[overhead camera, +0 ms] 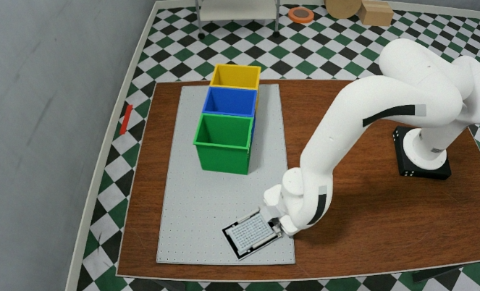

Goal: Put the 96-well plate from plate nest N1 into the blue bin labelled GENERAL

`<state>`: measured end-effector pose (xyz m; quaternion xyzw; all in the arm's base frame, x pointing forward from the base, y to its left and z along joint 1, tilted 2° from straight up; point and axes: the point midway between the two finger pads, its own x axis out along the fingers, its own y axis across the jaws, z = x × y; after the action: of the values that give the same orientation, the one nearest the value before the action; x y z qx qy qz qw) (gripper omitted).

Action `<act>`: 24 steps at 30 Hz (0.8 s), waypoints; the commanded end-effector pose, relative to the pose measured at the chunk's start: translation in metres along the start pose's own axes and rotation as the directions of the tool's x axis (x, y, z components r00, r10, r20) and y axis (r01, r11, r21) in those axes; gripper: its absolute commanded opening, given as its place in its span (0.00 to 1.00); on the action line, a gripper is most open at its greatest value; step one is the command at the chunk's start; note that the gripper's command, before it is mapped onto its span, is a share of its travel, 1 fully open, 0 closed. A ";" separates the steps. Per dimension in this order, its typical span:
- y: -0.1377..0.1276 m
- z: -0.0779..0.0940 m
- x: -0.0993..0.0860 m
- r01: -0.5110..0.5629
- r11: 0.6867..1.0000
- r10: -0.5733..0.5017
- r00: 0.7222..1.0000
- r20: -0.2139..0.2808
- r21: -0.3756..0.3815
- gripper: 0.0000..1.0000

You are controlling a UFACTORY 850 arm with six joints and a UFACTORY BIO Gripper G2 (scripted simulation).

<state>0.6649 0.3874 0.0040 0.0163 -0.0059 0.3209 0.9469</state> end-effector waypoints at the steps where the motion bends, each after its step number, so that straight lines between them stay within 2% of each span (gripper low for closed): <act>1: 0.000 0.001 0.001 0.000 1.000 0.000 1.000 0.002 0.000 0.00; 24: 0.000 0.012 0.001 0.000 1.000 0.000 1.000 0.002 0.000 0.00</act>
<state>0.6649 0.3870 0.0132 0.0163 -0.0058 0.3209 0.9469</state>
